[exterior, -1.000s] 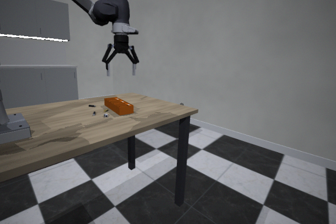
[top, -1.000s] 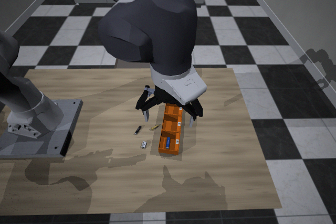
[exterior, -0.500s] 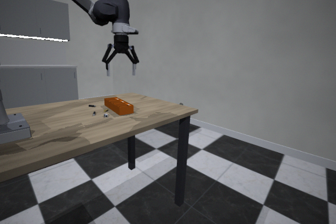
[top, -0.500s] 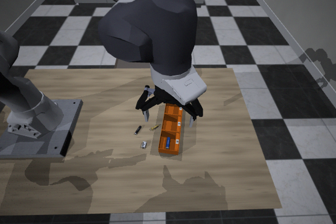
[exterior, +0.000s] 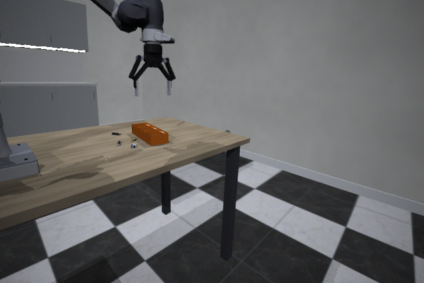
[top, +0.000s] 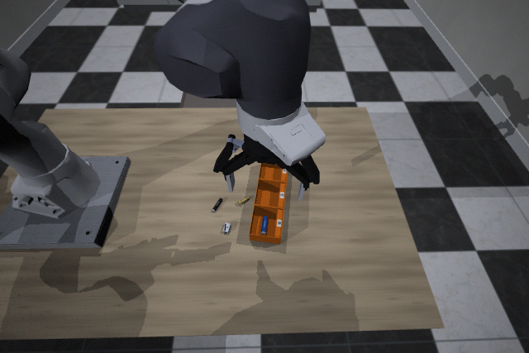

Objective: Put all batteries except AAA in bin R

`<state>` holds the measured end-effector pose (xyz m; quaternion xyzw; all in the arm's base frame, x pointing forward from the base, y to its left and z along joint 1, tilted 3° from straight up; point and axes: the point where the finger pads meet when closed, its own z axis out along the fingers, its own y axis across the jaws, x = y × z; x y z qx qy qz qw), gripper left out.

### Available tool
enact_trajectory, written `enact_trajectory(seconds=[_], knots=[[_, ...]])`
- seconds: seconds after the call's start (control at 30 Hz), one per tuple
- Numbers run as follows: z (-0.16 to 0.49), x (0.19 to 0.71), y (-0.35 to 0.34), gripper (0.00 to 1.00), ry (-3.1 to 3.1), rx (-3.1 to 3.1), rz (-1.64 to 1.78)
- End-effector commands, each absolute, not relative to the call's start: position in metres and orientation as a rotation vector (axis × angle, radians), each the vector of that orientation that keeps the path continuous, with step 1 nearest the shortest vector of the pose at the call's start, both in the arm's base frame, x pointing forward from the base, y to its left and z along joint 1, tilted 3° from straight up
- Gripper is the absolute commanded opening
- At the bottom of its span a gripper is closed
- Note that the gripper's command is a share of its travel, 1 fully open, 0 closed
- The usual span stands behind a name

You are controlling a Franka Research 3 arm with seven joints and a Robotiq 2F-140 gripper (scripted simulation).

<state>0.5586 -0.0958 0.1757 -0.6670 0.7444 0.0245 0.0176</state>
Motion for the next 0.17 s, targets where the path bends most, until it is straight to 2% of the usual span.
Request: enact_trajectory(seconds=[0.0,0.13], knots=[[0.1757,0.5577,-0.0966,1.00,2.321,-2.071,0.077],[0.1757,0.5577,-0.0966,1.00,2.321,-2.071,0.077]])
